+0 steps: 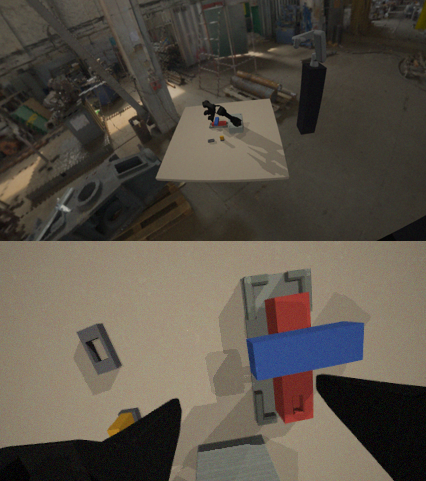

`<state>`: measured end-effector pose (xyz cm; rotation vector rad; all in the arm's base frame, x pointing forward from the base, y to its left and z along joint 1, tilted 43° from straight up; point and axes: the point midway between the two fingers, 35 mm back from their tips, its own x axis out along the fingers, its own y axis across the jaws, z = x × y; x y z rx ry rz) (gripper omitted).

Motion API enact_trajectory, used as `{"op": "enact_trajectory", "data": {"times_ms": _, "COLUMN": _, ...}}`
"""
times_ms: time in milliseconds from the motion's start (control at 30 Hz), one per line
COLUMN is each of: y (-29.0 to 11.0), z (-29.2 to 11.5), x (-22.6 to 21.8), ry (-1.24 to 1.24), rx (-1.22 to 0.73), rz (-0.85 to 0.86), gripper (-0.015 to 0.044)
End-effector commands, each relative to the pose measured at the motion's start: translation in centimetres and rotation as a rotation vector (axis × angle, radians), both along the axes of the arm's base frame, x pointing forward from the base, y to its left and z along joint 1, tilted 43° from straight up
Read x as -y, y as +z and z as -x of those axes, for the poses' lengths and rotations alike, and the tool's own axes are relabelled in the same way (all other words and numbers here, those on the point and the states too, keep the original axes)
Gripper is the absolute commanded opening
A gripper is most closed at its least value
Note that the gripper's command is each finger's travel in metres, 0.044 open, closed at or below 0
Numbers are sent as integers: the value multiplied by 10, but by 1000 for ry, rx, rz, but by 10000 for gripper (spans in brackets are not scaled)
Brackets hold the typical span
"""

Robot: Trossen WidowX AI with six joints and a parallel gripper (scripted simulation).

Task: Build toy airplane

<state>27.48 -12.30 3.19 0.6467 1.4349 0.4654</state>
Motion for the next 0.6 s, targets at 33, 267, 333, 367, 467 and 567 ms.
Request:
{"op": "enact_trajectory", "data": {"times_ms": 33, "y": 46, "z": 13, "x": -53, "ry": -3, "rx": -3, "rz": -4, "gripper": 440}}
{"op": "enact_trajectory", "data": {"times_ms": 267, "y": 92, "z": 52, "x": -123, "ry": 0, "rx": -3, "rz": -20, "gripper": 440}}
{"op": "enact_trajectory", "data": {"times_ms": 333, "y": 100, "z": 67, "x": -141, "ry": 2, "rx": -3, "rz": -28, "gripper": 440}}
{"op": "enact_trajectory", "data": {"times_ms": 367, "y": 102, "z": 74, "x": -148, "ry": 3, "rx": -3, "rz": -31, "gripper": 440}}
{"op": "enact_trajectory", "data": {"times_ms": 467, "y": 104, "z": 79, "x": -154, "ry": 4, "rx": -3, "rz": -34, "gripper": 440}}
{"op": "enact_trajectory", "data": {"times_ms": 567, "y": 104, "z": 79, "x": -154, "ry": 4, "rx": -3, "rz": -34, "gripper": 440}}
